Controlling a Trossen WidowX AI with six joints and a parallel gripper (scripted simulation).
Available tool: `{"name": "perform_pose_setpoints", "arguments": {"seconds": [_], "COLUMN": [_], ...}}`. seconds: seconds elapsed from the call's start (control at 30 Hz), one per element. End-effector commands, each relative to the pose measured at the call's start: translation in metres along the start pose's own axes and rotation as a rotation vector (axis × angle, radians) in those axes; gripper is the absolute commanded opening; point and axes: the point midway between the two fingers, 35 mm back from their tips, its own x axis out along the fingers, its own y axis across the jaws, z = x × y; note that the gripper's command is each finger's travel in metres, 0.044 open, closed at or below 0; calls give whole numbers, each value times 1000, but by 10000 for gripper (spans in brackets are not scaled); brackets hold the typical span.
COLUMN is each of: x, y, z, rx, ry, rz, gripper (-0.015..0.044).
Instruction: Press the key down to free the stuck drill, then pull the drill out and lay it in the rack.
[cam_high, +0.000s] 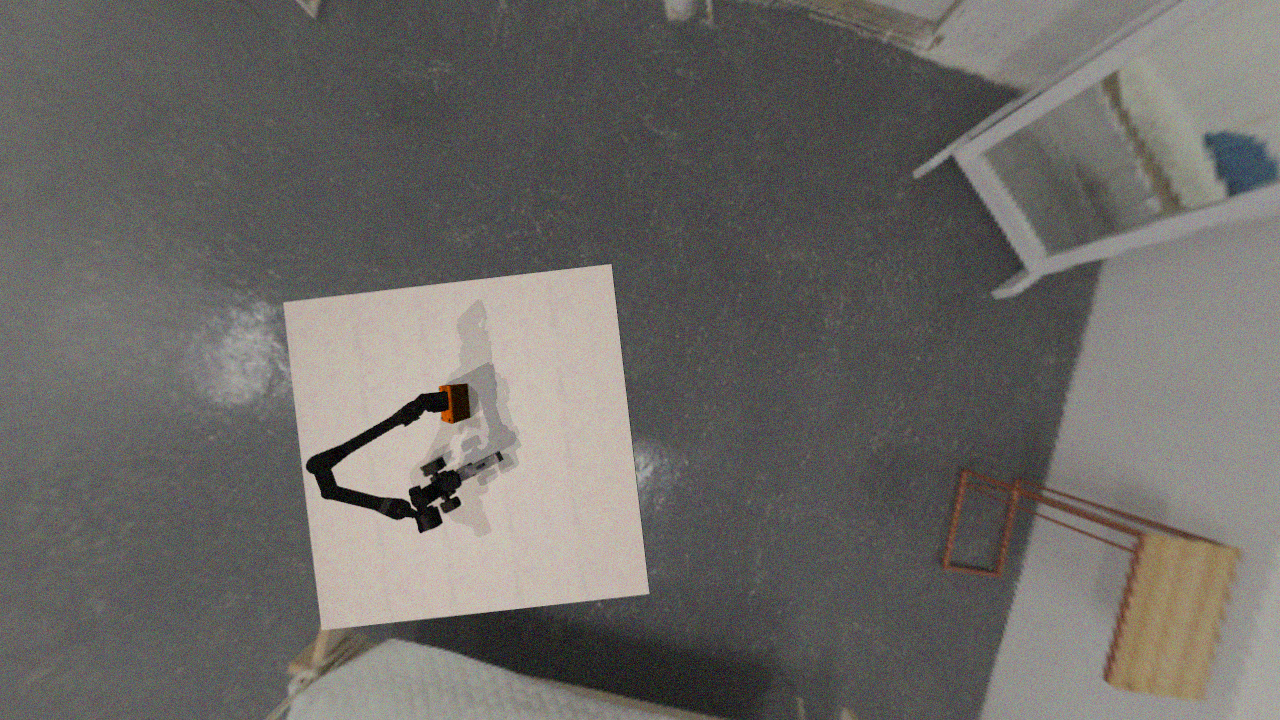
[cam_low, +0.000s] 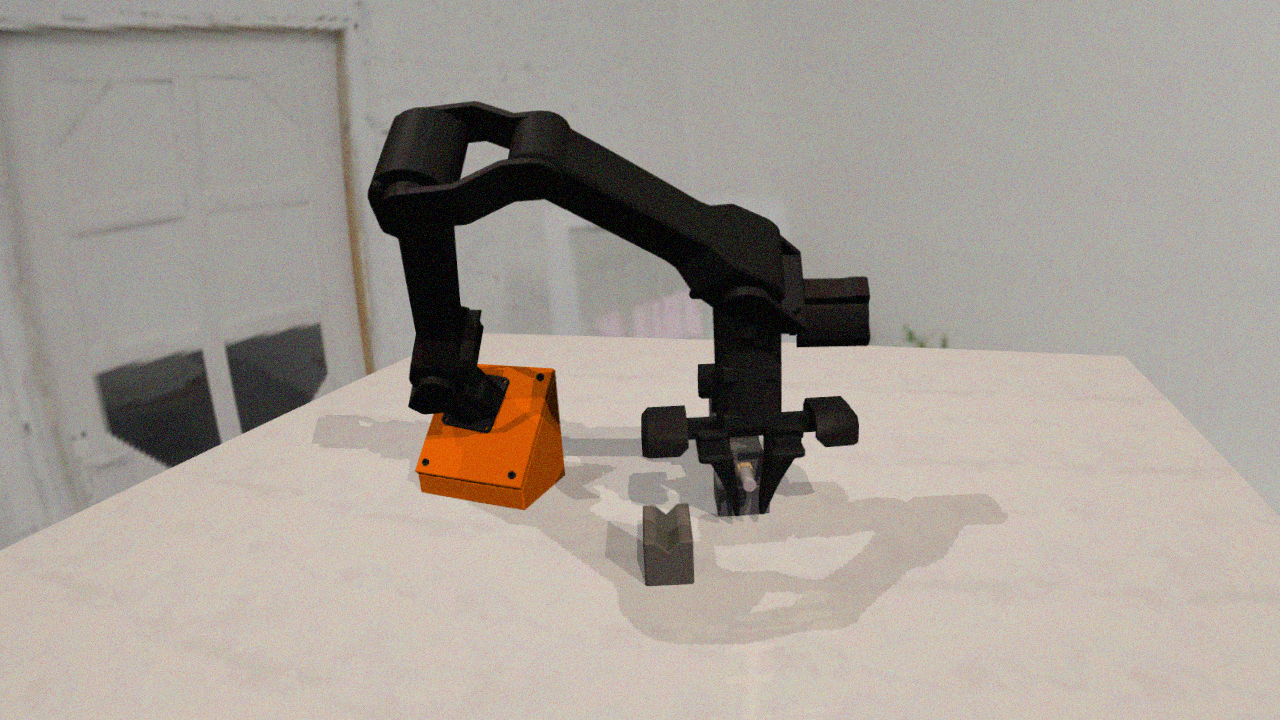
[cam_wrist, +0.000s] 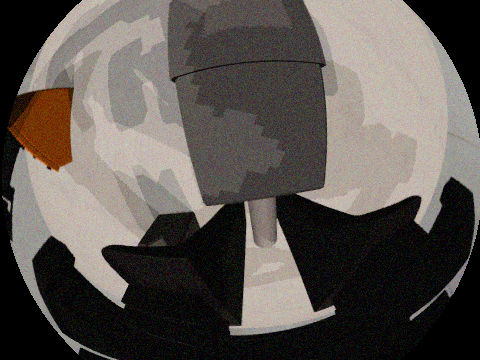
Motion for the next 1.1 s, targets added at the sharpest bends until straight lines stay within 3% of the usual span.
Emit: {"name": "perform_pose_setpoints", "arguments": {"seconds": [0.0,1.07], "x": [0,-1], "y": [0,0], "z": [0,-29], "rx": [1,-6], "ry": [0,4], "rz": [-1,3], "gripper": [13,0]}}
